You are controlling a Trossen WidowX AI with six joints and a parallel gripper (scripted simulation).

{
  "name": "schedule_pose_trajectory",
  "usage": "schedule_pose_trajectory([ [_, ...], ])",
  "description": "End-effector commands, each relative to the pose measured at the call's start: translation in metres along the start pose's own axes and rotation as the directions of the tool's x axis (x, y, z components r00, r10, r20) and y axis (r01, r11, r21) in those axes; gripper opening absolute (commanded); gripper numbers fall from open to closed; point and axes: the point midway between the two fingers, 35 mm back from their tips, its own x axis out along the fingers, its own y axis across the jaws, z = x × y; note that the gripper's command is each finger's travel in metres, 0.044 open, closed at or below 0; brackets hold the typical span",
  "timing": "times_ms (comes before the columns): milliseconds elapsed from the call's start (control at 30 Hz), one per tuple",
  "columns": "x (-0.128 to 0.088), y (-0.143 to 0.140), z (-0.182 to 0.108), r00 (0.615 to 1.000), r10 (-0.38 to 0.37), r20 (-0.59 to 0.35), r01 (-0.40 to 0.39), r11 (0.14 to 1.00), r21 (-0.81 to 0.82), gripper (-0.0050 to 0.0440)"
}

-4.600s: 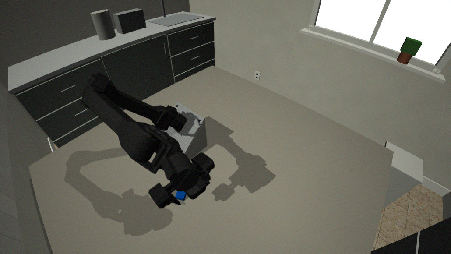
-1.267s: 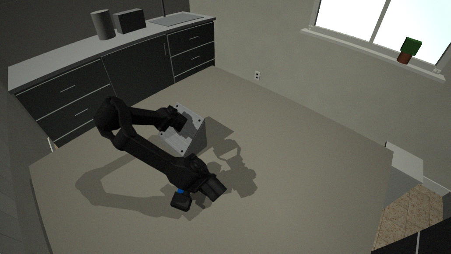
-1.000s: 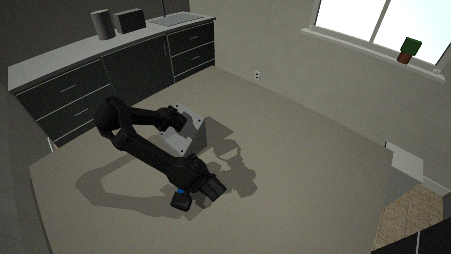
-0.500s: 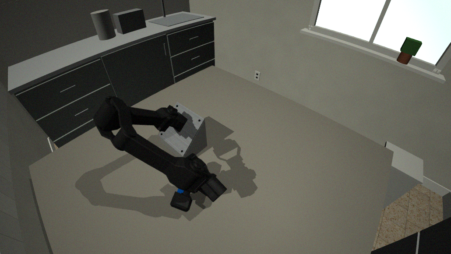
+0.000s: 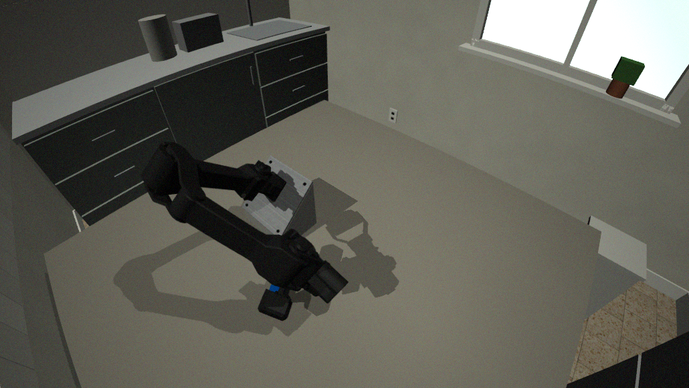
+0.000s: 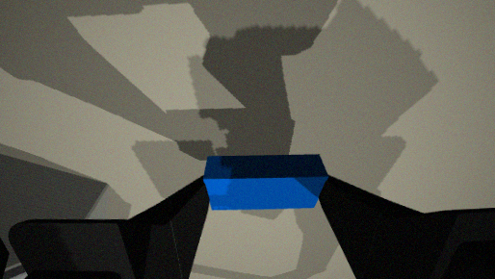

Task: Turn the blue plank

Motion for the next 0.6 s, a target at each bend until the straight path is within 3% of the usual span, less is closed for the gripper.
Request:
schedule_pose_trajectory([
  [0,-0.0047,-0.0021,-0.0005,1.0,0.0,0.007,0.0,1.0,0.011,0.029],
  [167,-0.0046,-0.001,-0.0033,1.0,-0.019,0.005,0.019,1.0,-0.023,0.029],
  [333,-0.0043,0.0026,-0.0038,0.991,-0.132,0.022,0.133,0.952,-0.277,0.029],
  [567,-0.0028,0.0029,-0.0048,0.991,-0.134,0.023,0.135,0.946,-0.294,0.029],
])
